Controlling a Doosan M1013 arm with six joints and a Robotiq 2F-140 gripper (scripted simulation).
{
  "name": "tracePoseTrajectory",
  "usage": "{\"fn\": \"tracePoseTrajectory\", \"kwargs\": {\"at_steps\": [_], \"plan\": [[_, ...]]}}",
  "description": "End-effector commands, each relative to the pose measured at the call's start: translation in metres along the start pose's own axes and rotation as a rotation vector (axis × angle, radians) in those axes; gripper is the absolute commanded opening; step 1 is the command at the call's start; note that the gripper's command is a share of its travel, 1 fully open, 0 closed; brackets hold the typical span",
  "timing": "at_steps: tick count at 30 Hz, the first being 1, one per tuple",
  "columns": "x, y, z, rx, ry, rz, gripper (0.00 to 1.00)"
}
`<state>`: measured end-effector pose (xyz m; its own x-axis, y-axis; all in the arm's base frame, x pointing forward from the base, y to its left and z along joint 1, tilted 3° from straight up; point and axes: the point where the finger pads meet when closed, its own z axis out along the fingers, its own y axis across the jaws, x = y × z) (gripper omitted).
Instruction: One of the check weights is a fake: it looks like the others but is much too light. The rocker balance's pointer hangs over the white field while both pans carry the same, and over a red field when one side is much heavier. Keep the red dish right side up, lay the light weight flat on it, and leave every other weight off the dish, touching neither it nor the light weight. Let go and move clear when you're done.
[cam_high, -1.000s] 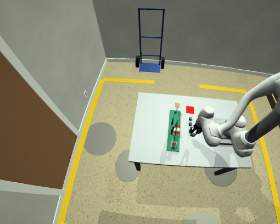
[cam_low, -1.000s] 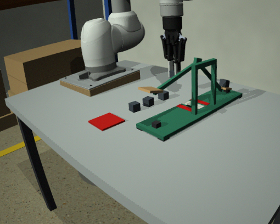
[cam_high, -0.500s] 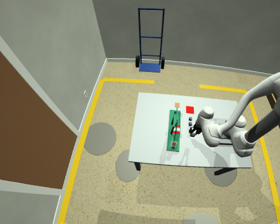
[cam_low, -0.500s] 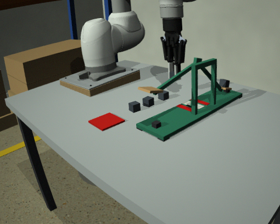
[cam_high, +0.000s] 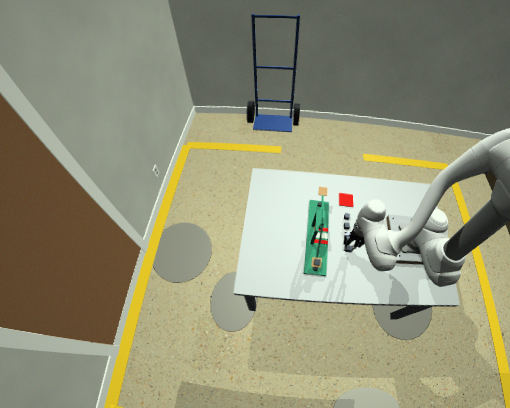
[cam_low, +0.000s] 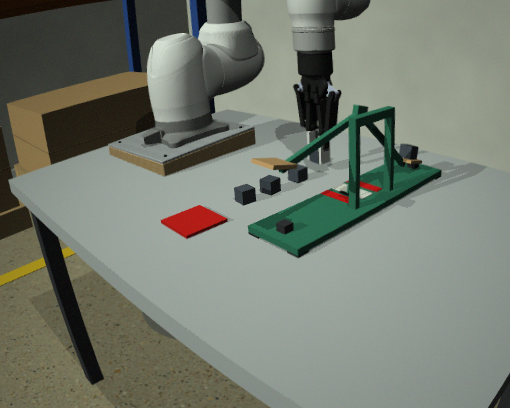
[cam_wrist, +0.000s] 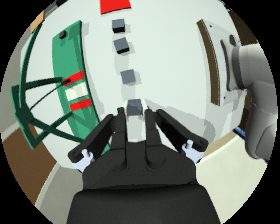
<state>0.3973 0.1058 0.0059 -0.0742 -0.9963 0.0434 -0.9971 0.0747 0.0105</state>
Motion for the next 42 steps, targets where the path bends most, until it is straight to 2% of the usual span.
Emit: {"fn": "tracePoseTrajectory", "kwargs": {"at_steps": [1,10,42], "plan": [[0.000,0.000,0.007,0.000,0.000,0.000,0.24],[0.000,0.000,0.019,0.000,0.000,0.000,0.24],[0.000,0.000,0.019,0.000,0.000,0.000,0.24]]}}
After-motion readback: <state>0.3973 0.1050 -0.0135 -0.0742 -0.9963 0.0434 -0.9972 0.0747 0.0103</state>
